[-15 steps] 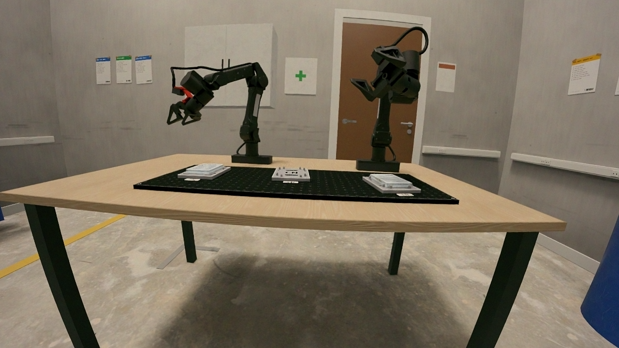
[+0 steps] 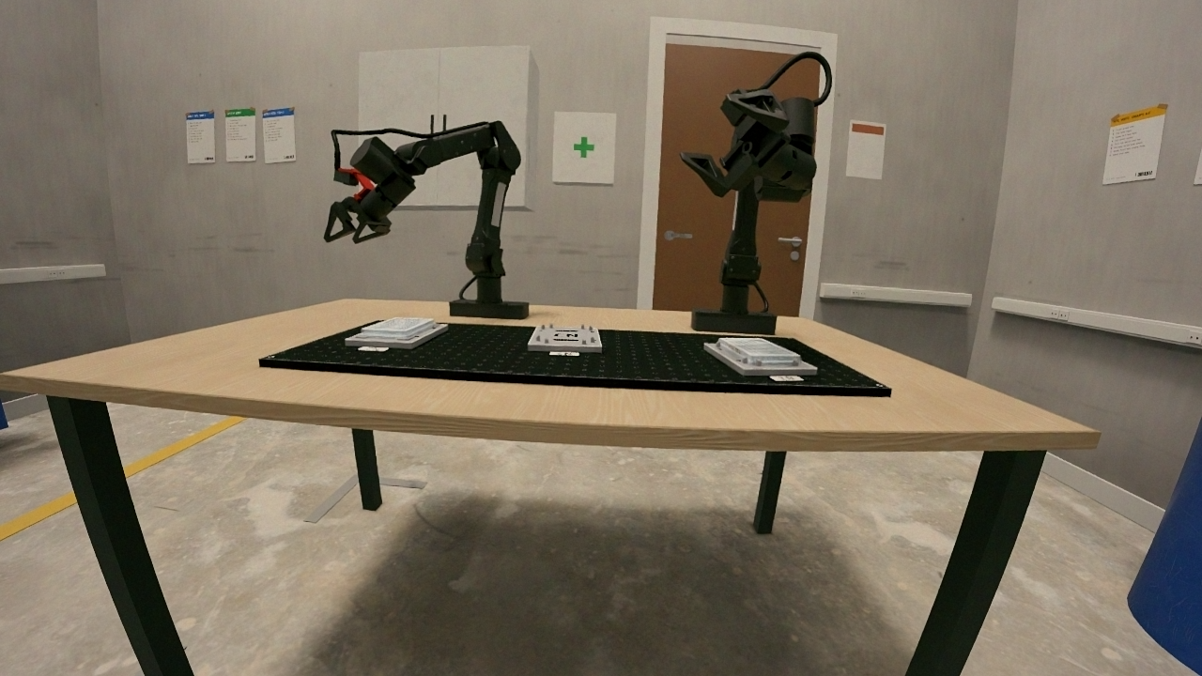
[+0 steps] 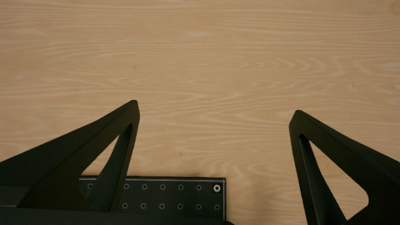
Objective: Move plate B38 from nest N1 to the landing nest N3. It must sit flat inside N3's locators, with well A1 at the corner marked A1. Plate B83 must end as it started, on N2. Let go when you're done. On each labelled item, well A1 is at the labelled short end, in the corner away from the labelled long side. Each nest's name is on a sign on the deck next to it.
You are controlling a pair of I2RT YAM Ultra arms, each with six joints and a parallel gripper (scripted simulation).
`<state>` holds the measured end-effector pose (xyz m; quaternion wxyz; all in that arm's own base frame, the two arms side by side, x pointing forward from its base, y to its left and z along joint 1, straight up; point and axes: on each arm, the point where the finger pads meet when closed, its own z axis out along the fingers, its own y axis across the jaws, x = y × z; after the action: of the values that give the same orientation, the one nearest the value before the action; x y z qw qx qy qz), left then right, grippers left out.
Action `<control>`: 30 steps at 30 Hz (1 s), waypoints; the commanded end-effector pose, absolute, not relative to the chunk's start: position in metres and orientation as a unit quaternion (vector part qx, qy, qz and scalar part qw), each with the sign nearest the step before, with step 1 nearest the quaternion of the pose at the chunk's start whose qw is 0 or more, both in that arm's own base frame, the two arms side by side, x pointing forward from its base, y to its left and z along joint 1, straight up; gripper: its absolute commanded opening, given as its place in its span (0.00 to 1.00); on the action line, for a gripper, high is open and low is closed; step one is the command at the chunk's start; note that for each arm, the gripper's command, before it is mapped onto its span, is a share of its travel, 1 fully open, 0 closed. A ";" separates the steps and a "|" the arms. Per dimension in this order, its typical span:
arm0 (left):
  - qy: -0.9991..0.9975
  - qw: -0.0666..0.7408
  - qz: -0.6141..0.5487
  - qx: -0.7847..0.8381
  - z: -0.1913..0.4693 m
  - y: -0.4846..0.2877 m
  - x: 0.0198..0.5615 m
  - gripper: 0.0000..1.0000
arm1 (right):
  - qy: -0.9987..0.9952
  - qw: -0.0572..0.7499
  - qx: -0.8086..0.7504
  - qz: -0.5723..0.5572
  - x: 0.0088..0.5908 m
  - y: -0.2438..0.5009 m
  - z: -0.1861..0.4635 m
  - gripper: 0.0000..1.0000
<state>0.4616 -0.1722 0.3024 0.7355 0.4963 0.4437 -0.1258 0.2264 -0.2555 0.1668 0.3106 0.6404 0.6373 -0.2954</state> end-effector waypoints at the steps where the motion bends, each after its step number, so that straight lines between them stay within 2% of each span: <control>1: 0.439 0.738 -0.123 0.497 0.307 -0.172 0.461 1.00 | 0.635 0.316 0.641 -0.294 0.227 -0.256 0.170 1.00; 6: 0.445 0.744 -0.115 0.486 0.309 -0.169 0.461 1.00 | 0.626 0.315 0.654 -0.286 0.225 -0.250 0.165 1.00; 12: 0.498 0.747 -0.087 0.432 0.295 -0.156 0.457 1.00 | 0.574 0.360 0.700 -0.225 0.242 -0.218 0.154 1.00; 17: 0.590 0.722 -0.065 0.355 0.249 -0.137 0.428 1.00 | 0.562 0.395 0.711 -0.150 0.267 -0.161 0.131 1.00; 19: 0.590 0.722 -0.065 0.355 0.249 -0.137 0.428 1.00 | 0.562 0.395 0.711 -0.150 0.267 -0.161 0.131 1.00; 30: 0.740 0.646 -0.009 0.189 0.159 -0.097 0.367 1.00 | 0.551 0.421 0.718 -0.060 0.296 -0.084 0.095 1.00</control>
<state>0.3703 -0.1179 0.1691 0.6634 0.2757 0.6939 -0.0488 0.2929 -0.0899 0.1008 0.3998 0.6948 0.5934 -0.0731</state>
